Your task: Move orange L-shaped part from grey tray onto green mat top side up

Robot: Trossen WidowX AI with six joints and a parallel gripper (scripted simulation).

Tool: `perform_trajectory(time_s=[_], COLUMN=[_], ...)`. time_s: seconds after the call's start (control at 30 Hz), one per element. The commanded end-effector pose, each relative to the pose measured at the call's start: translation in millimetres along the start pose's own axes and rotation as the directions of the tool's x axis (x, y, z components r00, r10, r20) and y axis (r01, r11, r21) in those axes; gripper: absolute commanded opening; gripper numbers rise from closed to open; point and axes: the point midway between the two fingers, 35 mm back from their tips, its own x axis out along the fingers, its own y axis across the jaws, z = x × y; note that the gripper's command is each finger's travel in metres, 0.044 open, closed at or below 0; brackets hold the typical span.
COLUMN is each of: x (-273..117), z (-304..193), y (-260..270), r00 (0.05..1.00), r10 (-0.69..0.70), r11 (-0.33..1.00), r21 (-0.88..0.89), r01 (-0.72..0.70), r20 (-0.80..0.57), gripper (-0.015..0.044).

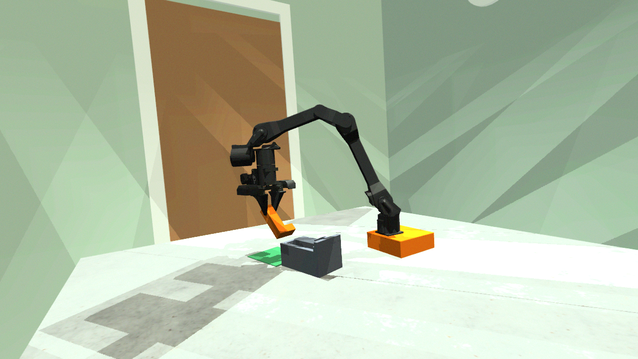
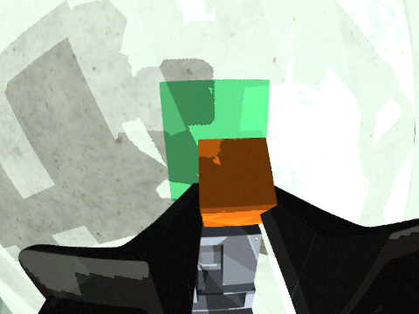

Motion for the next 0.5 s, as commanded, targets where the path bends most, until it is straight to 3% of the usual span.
perform_trajectory(time_s=[0.0,0.47], x=[8.1,30.5], z=[0.0,0.0], y=[-0.7,-0.9], r00=[1.0,1.0], r10=[-0.004,-0.004], r11=[1.0,1.0], r21=[-0.003,-0.003], r01=[0.004,0.004], r20=[0.0,0.0], gripper=[0.0,0.0])
